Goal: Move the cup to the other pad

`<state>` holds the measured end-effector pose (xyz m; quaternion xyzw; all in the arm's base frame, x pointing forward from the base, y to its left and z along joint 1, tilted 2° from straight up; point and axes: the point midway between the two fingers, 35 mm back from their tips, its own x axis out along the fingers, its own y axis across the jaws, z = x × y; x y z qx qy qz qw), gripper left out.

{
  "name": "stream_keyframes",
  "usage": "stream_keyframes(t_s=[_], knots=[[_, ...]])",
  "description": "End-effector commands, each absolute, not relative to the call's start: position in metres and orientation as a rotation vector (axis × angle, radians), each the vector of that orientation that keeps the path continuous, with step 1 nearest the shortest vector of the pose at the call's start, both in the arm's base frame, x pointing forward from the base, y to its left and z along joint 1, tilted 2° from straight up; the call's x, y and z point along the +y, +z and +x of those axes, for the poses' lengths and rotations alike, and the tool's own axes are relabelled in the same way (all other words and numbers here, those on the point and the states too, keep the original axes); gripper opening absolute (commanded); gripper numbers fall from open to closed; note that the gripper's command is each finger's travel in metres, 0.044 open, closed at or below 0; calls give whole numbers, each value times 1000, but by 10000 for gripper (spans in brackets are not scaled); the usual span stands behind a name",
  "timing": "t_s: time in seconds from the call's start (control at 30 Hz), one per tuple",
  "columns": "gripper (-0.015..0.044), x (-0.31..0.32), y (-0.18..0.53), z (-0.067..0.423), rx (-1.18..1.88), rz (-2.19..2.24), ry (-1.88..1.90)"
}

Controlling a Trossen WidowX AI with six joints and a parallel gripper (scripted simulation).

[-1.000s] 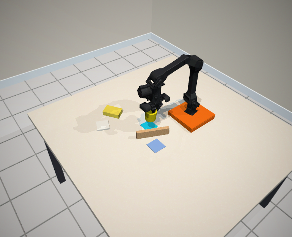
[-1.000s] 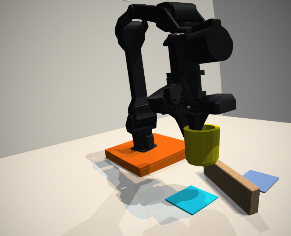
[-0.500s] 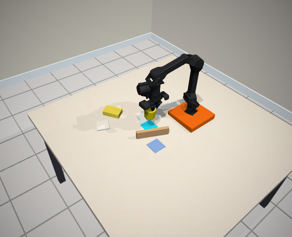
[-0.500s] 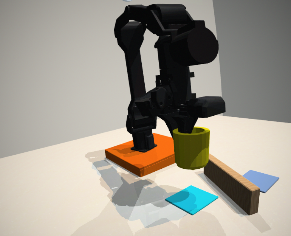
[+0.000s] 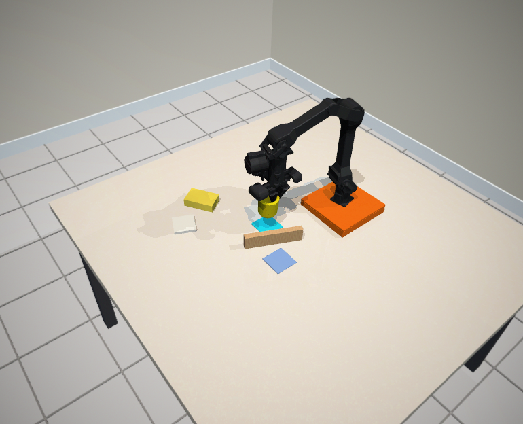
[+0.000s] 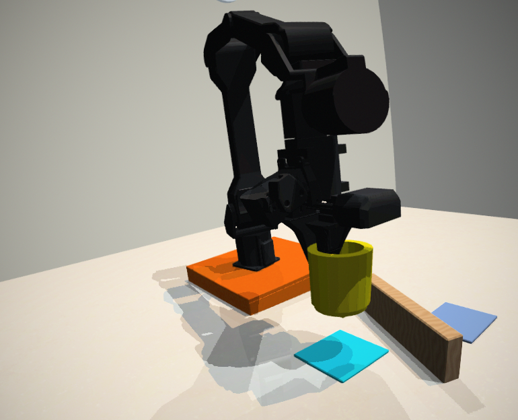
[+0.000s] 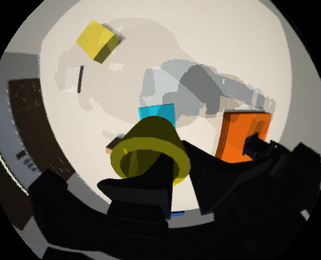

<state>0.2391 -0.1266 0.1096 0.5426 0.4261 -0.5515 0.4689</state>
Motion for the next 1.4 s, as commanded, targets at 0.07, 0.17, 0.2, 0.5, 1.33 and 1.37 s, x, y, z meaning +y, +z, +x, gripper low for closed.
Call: stream_keyframes(t_s=[0.07,0.17,0.2,0.5,1.33,1.37], knots=[[0,-127,100,239,1051,1329,-1348],[0,-127,97,239,1051,1329,-1348],[0,-127,95,239,1051,1329,-1348],[0,-128,83,239,1051,1329,-1348],[0,-130,51,238,1052,1328,-1348],[0,-130,51,238,1052,1328,-1348]])
